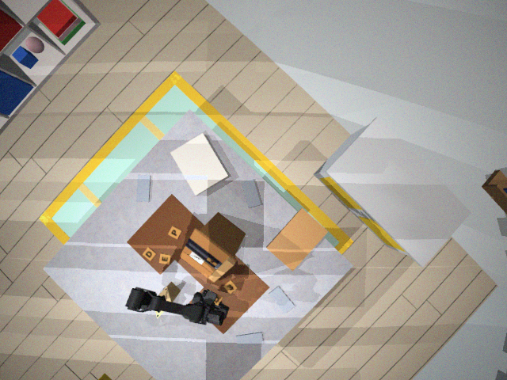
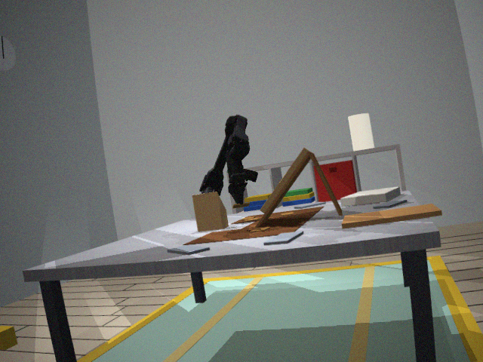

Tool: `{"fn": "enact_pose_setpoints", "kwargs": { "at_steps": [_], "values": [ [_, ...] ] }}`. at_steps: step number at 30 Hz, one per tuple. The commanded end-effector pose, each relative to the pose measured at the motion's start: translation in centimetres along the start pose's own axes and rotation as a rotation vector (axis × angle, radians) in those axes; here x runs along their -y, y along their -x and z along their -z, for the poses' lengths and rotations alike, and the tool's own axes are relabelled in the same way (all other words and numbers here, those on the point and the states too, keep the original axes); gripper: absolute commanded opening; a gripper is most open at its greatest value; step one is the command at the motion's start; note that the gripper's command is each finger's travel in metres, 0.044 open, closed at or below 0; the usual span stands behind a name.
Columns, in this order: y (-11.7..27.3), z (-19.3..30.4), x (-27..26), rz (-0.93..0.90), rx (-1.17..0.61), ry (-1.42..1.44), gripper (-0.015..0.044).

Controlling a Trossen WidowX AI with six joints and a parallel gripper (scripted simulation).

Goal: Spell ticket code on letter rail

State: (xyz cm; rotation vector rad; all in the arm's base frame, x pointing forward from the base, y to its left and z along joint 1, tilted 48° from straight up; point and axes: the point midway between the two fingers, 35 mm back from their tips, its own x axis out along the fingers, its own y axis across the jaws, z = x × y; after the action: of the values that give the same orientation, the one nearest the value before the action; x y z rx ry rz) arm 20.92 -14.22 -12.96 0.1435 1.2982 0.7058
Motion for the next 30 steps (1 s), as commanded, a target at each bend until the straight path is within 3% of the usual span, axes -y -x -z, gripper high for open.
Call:
{"fn": "enact_pose_setpoints", "kwargs": {
  "at_steps": [1,30],
  "values": [
    [1.3,-1.6,-0.1,0.048,0.012,-0.043,0.0],
    [9.3,-12.2,-4.1,0.264,0.246,-0.272,0.0]
  ]
}}
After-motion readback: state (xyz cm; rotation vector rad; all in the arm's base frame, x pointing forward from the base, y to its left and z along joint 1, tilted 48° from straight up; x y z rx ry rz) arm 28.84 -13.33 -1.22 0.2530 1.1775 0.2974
